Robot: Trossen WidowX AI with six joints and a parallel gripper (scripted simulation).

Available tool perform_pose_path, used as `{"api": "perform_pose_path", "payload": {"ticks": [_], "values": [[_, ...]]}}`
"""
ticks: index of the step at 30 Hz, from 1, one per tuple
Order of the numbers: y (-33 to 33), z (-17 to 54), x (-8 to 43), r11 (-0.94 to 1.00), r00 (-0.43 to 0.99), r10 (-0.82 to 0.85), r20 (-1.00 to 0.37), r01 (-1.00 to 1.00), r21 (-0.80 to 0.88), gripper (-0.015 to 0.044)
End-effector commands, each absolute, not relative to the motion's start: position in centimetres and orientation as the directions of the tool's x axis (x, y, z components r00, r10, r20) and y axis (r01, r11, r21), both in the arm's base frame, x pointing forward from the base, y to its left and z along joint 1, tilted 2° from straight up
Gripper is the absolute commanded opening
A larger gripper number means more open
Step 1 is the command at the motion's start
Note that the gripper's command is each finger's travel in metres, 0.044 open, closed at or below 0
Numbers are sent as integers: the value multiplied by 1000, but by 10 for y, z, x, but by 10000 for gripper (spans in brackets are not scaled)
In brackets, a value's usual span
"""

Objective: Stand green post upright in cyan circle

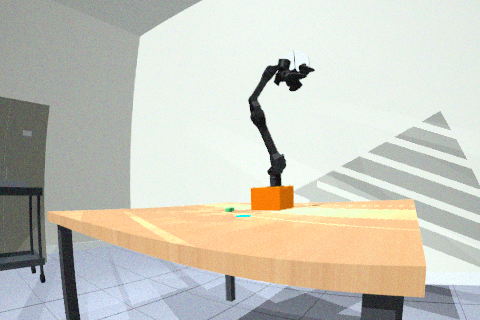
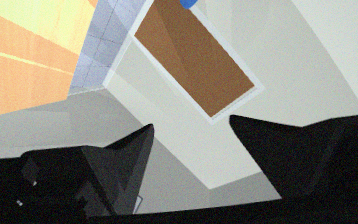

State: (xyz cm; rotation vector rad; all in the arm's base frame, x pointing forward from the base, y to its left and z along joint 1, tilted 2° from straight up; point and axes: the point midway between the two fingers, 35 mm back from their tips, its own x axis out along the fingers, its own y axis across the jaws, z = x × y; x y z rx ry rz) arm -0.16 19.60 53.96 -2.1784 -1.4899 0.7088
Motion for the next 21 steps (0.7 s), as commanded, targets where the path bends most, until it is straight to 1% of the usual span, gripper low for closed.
{"api": "perform_pose_path", "payload": {"ticks": [1, 6, 7, 21], "values": [[197, 539, -1, -351, 304, 935, -181, 728, -589, 374], [210, 526, 10, -432, 382, 898, -219, 669, -605, 242], [213, 523, 13, -451, 400, 888, -228, 653, -608, 232], [245, 472, 76, -663, 614, 699, -366, 364, -655, 232]]}}
